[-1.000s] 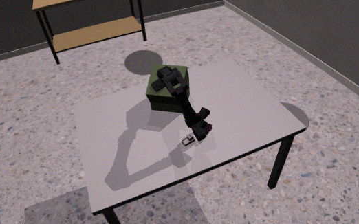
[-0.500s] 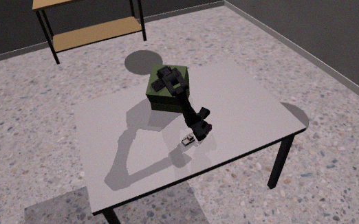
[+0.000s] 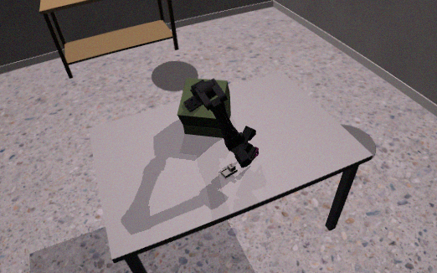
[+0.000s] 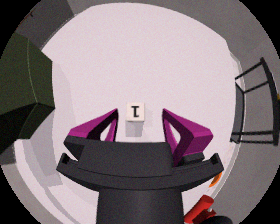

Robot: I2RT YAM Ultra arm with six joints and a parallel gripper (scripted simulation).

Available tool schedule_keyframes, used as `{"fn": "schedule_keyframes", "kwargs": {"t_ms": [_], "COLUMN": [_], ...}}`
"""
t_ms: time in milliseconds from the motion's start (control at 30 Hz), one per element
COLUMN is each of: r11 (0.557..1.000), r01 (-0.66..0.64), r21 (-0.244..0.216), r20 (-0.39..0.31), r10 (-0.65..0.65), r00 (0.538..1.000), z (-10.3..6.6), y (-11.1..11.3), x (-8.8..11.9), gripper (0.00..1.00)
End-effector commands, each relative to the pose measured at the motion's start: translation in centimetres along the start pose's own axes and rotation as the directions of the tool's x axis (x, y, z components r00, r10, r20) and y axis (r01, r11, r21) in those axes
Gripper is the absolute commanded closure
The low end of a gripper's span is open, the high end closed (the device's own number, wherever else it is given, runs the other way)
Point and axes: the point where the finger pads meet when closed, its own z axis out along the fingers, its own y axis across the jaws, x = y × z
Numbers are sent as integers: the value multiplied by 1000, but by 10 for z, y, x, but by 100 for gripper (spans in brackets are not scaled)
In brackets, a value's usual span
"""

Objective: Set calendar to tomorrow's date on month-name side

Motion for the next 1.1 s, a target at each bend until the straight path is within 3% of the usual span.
{"fn": "schedule_keyframes", "kwargs": {"t_ms": [0, 300, 633, 733, 867, 933, 1067], "r11": [1000, 1000, 1000, 1000, 1000, 1000, 1000], "r01": [-4, -4, -4, -3, -3, -3, -4], "r21": [-5, -5, -6, -12, -15, -15, -5], "r20": [17, 17, 12, -38, -161, -161, -237], "r10": [4, 4, 4, 2, 0, 0, 2], "r00": [1000, 1000, 1000, 999, 987, 987, 972], "z": [-8, -23, -25, -24, -23, -23, -25], "y": [1, 0, 0, 1, 1, 1, 0], "x": [-13, -27, -29, -30, -31, -31, -32], "gripper": [36, 36, 36, 36, 36, 36, 36]}}
